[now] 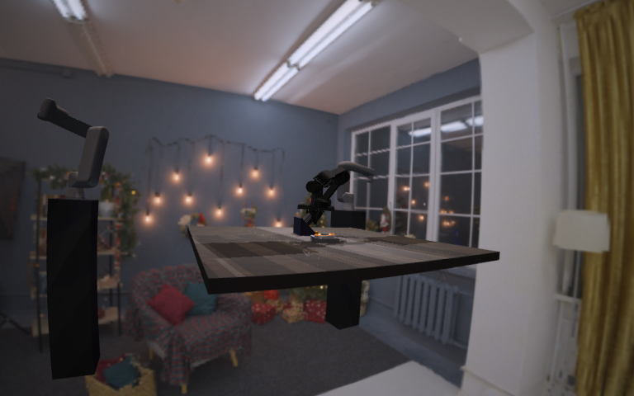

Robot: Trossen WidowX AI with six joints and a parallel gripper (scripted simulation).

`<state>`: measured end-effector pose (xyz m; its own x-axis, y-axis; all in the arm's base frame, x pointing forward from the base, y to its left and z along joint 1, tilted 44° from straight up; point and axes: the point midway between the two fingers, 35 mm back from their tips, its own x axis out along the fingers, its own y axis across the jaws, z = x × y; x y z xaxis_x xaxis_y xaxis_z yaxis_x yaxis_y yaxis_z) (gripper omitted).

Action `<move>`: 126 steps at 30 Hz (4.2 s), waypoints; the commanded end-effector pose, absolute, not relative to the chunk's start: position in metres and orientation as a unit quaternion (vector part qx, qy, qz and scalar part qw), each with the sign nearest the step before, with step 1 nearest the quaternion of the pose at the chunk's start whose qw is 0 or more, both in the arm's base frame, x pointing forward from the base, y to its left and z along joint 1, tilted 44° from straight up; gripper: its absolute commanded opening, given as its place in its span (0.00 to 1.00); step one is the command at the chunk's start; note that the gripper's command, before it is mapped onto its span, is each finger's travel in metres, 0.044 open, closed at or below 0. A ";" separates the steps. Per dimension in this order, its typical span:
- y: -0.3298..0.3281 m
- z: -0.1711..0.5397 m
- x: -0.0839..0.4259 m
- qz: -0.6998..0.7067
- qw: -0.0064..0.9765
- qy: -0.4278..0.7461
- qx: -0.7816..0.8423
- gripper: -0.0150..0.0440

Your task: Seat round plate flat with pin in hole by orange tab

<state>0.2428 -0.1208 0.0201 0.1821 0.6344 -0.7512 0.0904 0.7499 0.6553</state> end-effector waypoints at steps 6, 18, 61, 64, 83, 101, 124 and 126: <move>-0.114 0.012 0.244 0.212 0.708 0.605 0.295 0.25; -0.089 -0.013 0.249 0.213 0.708 0.604 0.296 0.25; -0.051 0.017 0.233 0.214 0.708 0.605 0.297 0.25; -0.048 0.020 0.234 0.214 0.708 0.605 0.297 0.25; -0.031 0.044 0.253 0.214 0.708 0.604 0.297 0.25; -0.029 0.056 0.274 0.214 0.708 0.604 0.297 0.25; -0.030 0.058 0.288 0.214 0.708 0.604 0.297 0.25; -0.034 0.062 0.287 0.214 0.708 0.604 0.297 0.25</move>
